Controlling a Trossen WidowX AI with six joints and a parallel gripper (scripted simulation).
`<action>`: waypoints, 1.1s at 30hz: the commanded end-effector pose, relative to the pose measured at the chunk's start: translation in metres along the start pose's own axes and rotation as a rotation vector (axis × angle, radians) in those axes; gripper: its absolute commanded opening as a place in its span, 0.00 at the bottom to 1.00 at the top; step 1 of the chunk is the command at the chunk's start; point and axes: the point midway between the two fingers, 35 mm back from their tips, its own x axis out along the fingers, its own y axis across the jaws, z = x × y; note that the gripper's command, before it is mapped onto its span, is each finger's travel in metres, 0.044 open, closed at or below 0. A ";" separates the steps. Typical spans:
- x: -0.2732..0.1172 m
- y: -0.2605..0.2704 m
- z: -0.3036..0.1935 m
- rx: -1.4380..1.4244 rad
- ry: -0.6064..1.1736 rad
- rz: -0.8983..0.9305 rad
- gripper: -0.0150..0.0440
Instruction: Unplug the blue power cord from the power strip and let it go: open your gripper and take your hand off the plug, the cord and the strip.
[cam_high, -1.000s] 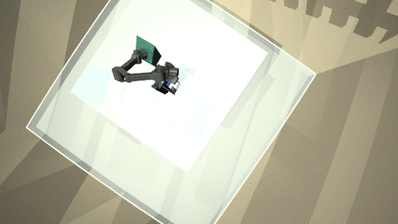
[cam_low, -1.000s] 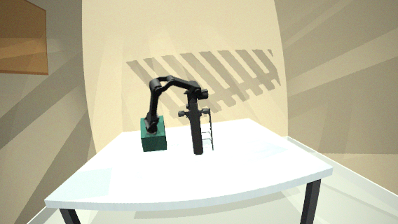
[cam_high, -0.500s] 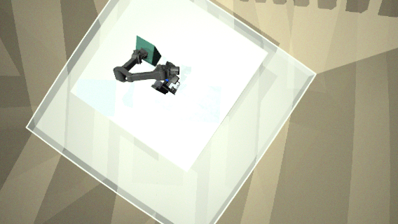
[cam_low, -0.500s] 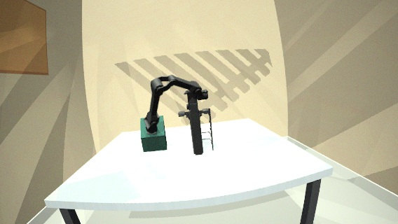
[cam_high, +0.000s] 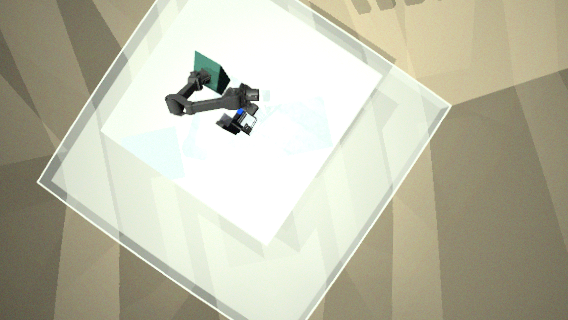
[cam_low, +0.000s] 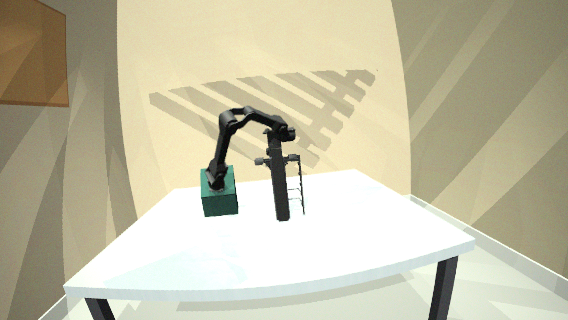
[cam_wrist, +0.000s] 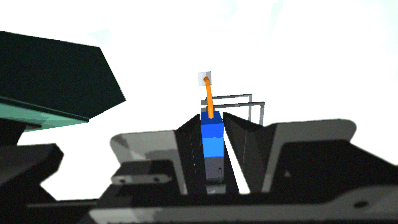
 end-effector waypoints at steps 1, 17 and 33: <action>-0.006 0.001 0.025 -0.015 -0.044 -0.003 0.25; -0.005 0.002 0.023 -0.016 -0.039 -0.004 0.79; -0.020 0.004 0.083 -0.015 -0.043 -0.004 1.00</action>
